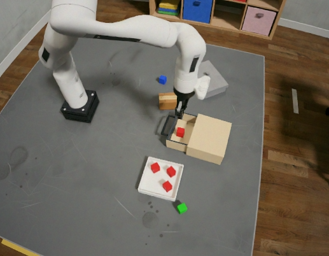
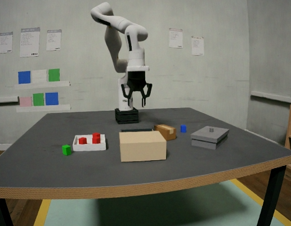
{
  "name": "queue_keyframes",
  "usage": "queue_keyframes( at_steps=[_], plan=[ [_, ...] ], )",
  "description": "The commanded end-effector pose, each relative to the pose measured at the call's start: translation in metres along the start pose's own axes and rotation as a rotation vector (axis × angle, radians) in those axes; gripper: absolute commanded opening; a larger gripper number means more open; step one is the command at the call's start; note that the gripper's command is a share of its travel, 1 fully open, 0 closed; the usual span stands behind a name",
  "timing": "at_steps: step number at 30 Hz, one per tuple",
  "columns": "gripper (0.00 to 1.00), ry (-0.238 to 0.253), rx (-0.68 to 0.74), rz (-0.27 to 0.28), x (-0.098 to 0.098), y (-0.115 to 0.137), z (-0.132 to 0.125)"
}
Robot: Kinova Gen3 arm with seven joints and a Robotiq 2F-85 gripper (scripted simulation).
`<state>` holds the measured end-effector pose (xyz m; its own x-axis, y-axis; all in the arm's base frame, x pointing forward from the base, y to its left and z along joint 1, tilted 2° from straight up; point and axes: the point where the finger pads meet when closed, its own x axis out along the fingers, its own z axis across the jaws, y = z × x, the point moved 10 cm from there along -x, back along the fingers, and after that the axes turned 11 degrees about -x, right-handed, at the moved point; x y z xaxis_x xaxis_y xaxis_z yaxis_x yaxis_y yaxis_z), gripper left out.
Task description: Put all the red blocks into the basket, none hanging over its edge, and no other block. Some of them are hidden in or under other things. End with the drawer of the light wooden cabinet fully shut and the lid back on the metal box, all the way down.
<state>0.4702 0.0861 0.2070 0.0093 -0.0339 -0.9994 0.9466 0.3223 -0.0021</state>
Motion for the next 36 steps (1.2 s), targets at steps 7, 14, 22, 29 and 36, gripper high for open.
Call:
queue_keyframes(
  at_steps=[7, 14, 22, 29, 36],
  plan=[
    [0.59, -0.001, -0.008, 0.001, 0.001, 0.0, 0.0],
    [0.59, -0.001, -0.024, 0.0, 0.005, 0.001, 0.0],
    [0.59, -0.001, -0.024, 0.0, 0.024, 0.001, 0.0],
    [0.59, -0.001, -0.024, 0.0, 0.046, 0.001, 0.001],
    [0.59, -0.001, -0.024, 0.0, 0.063, 0.002, 0.001]
  ],
)
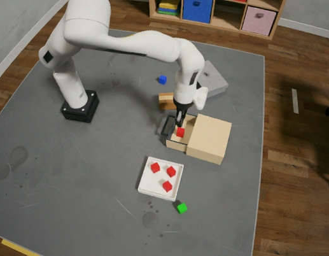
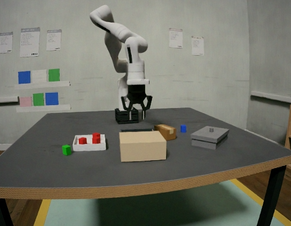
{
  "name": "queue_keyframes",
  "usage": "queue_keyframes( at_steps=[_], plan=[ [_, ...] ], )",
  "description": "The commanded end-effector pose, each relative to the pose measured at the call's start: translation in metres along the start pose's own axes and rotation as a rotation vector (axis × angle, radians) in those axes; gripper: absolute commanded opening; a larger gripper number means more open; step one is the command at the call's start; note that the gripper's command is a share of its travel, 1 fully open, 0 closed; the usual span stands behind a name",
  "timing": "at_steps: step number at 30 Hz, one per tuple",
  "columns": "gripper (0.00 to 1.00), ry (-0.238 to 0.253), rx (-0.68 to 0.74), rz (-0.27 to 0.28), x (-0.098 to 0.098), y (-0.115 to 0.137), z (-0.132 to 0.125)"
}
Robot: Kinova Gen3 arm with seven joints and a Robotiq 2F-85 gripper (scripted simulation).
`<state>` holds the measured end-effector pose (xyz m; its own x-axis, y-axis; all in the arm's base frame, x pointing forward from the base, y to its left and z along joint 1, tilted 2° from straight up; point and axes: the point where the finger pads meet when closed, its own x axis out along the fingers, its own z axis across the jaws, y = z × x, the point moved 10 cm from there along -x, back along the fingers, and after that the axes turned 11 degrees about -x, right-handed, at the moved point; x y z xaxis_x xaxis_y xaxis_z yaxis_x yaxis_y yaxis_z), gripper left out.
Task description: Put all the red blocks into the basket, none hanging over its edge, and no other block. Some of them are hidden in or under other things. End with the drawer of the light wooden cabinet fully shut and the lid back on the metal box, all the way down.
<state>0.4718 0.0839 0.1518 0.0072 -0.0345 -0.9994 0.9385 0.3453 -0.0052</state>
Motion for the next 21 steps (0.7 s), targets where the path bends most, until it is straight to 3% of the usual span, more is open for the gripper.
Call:
queue_keyframes(
  at_steps=[1, 10, 21],
  plan=[
    [0.59, -0.001, 0.0, 0.002, 0.012, 0.001, 0.0],
    [0.59, -0.001, 0.0, 0.002, 0.038, 0.001, 0.001],
    [0.59, -0.001, 0.0, 0.002, 0.05, 0.001, 0.001]
  ],
)
